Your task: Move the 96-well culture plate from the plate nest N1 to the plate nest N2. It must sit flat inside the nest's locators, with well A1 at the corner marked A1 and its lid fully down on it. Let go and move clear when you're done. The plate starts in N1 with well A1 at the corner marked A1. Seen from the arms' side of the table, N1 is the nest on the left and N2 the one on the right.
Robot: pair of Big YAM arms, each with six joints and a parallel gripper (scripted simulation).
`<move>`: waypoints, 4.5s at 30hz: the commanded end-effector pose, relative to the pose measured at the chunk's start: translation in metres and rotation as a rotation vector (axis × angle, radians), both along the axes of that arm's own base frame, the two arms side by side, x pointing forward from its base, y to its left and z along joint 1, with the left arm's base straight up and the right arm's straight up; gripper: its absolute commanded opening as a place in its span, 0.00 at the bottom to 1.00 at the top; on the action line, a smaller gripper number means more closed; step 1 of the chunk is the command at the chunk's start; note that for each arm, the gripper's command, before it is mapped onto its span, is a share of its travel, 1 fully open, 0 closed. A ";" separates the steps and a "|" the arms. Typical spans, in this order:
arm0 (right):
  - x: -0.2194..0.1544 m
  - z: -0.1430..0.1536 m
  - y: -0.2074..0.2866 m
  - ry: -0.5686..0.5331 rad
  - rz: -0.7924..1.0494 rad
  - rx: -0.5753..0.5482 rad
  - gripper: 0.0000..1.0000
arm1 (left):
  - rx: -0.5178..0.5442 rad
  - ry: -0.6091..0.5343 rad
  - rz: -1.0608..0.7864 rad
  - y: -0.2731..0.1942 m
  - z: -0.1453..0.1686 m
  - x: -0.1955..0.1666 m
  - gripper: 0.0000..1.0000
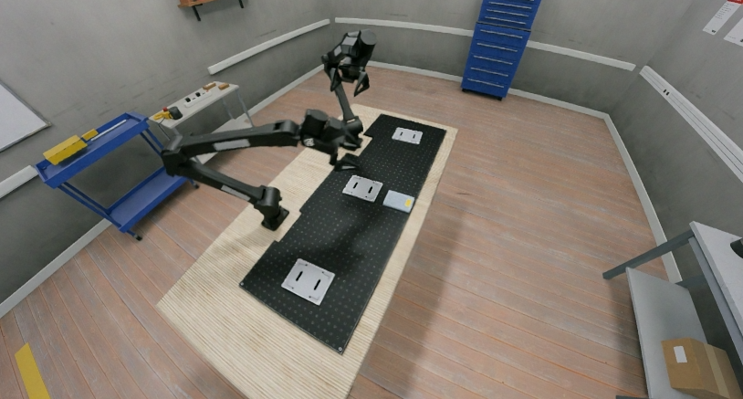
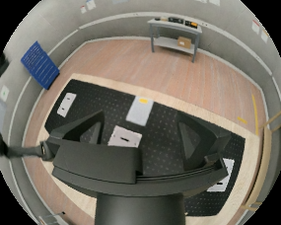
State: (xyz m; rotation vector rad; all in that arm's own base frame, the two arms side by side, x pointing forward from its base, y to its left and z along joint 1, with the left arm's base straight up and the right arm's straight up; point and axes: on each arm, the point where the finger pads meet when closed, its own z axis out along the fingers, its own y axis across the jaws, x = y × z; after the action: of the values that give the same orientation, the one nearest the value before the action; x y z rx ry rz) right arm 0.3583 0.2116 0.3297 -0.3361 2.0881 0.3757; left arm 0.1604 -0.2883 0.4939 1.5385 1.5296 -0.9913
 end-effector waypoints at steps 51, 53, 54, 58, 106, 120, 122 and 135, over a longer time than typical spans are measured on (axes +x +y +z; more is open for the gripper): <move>0.156 -0.226 0.107 0.970 -0.258 -0.317 1.00 | 0.042 0.042 0.946 0.069 -0.223 0.123 1.00; 0.157 -0.228 0.109 0.968 -0.256 -0.316 1.00 | 0.039 0.042 0.956 0.070 -0.225 0.124 1.00; 0.154 -0.234 0.106 0.977 -0.258 -0.323 1.00 | 0.041 0.043 0.961 0.070 -0.228 0.125 1.00; 0.150 -0.241 0.104 0.983 -0.259 -0.328 1.00 | 0.042 0.045 0.974 0.072 -0.235 0.126 1.00; 0.144 -0.311 0.100 0.998 -0.261 -0.339 1.00 | 0.032 0.039 0.990 0.081 -0.301 0.128 1.00; 0.151 -0.295 0.104 0.975 -0.248 -0.329 1.00 | -0.013 0.019 0.985 0.076 -0.289 0.132 1.00; 0.165 -0.270 0.100 0.948 -0.213 -0.324 1.00 | -0.012 0.020 0.985 0.076 -0.289 0.132 1.00; 0.161 -0.232 0.104 1.115 -0.230 -0.354 1.00 | -0.033 -0.038 0.965 0.072 -0.226 0.140 1.00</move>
State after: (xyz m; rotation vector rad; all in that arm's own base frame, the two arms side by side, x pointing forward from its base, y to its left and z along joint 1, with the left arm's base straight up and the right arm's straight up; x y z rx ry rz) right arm 0.5112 0.3032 0.0861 -0.0305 3.2660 0.0045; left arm 0.2828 -0.2090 0.1973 0.6255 2.0110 -0.3951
